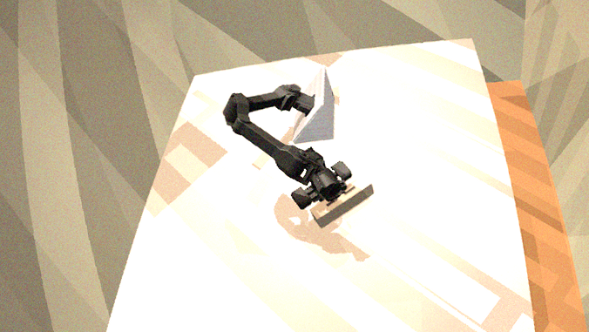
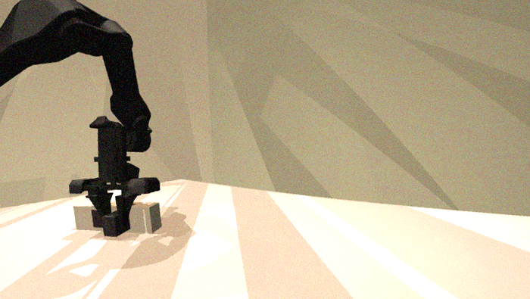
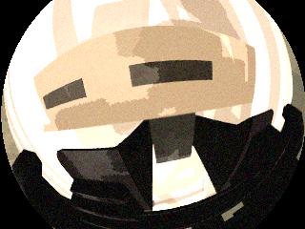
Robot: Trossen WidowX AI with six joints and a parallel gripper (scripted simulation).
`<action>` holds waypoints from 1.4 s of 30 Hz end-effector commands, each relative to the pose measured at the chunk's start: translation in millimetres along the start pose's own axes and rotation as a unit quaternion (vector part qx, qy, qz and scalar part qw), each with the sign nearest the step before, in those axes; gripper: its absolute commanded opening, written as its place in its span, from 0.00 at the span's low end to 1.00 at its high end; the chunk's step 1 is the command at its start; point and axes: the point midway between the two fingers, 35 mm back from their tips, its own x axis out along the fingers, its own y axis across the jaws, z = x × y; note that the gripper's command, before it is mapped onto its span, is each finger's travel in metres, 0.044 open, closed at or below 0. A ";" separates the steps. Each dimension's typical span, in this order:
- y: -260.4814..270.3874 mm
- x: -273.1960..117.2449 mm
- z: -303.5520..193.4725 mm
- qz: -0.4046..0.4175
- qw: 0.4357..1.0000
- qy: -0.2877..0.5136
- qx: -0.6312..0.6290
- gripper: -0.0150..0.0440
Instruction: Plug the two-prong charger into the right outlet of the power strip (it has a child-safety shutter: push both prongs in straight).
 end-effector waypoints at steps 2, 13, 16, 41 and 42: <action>-1.2 -0.4 3.6 0.000 1.000 -0.008 0.006 0.25; -1.3 0.3 4.8 0.000 1.000 -0.008 0.006 0.25; -1.3 0.6 5.1 0.000 1.000 -0.008 0.006 0.25; -0.8 0.5 7.2 0.000 1.000 -0.008 0.006 0.25; -0.8 0.3 7.3 0.000 1.000 -0.008 0.006 0.25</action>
